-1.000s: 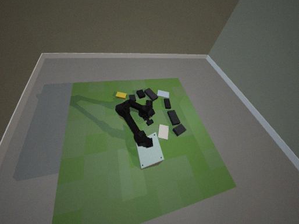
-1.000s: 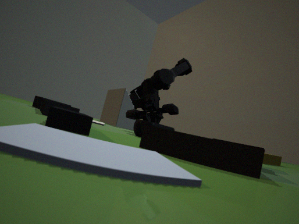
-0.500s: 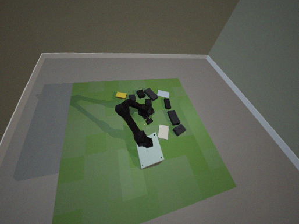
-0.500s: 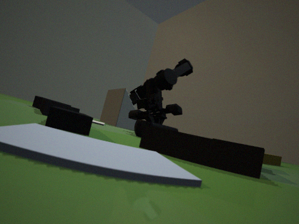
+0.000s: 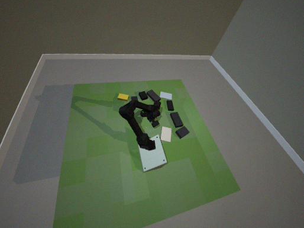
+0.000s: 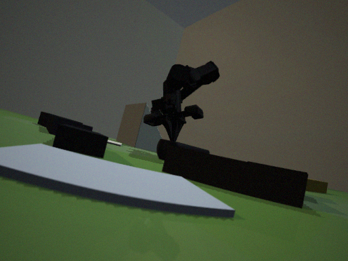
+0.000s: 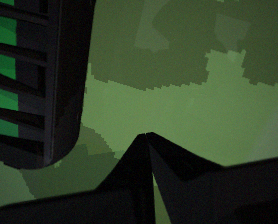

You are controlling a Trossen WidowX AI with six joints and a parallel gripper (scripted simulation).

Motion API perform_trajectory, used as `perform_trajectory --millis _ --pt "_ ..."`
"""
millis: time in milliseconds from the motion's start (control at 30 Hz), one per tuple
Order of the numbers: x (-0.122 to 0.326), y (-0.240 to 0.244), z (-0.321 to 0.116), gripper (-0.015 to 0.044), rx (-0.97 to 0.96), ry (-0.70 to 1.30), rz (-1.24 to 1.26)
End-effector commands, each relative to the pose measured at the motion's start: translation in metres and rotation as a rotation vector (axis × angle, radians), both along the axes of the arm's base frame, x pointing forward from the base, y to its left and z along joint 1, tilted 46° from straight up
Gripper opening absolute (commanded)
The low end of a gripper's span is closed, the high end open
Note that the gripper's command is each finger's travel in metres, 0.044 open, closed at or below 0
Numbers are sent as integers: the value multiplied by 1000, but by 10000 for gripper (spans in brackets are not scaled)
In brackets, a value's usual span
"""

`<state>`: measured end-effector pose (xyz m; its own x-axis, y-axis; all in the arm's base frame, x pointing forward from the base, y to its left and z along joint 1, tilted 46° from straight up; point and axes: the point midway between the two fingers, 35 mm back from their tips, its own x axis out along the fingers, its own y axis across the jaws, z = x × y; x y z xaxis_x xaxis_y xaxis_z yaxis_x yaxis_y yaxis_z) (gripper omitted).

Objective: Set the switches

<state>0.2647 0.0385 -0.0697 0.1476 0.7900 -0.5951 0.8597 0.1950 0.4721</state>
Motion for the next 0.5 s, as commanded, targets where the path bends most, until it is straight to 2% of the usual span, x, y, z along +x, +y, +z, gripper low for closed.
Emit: perform_trajectory --millis 0,167,467 --pt "-12 -11 8 0 3 -10 7" --pt "-7 -12 7 0 6 0 8" --pt "50 -29 -4 0 33 128 14"
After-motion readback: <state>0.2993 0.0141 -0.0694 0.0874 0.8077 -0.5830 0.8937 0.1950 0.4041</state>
